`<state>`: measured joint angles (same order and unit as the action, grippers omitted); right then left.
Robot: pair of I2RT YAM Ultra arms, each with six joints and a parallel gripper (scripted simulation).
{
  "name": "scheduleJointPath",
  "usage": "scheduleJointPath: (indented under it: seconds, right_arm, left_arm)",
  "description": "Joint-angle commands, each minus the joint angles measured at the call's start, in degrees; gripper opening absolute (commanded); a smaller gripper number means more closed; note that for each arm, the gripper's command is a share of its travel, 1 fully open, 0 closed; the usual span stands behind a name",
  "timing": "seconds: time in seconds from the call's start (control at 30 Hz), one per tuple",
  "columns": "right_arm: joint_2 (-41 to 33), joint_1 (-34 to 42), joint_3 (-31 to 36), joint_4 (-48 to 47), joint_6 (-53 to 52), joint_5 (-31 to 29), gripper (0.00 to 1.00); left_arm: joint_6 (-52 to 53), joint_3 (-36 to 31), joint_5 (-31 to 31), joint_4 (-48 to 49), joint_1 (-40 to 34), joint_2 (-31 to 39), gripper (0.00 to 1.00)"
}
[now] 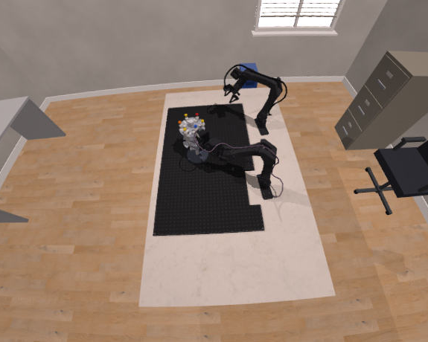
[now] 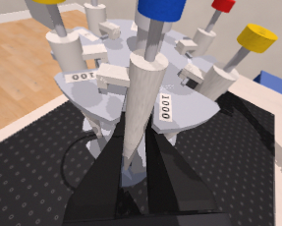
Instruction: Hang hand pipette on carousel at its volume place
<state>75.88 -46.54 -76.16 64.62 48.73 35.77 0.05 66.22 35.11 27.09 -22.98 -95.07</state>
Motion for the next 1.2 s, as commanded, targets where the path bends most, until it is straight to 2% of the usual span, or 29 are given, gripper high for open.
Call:
scheduleJointPath:
  seconds: [0.0, 0.57, 0.6, 0.73, 1.17]
  right_arm:
    - [-0.4, -0.58, -0.73, -1.39, 0.39, 1.34, 1.0]
    - [-0.4, -0.58, -0.73, -1.39, 0.39, 1.34, 1.0]
    - [-0.4, -0.58, -0.73, -1.39, 0.39, 1.34, 1.0]
    - [-0.4, -0.58, -0.73, -1.39, 0.39, 1.34, 1.0]
    - [-0.4, -0.58, -0.73, -1.39, 0.39, 1.34, 1.0]
  left_arm:
    - [-0.15, 2.21, 1.22, 1.46, -0.47, 1.93, 0.12]
    - [-0.15, 2.21, 1.22, 1.46, -0.47, 1.93, 0.12]
    - [-0.03, 3.16, 3.92, 1.25, 1.27, -0.93, 0.12]
    - [-0.2, 6.78, 14.44, -0.2, 4.13, -4.33, 0.12]
    - [-0.18, 7.66, 15.46, 0.76, 3.4, -2.85, 0.12]
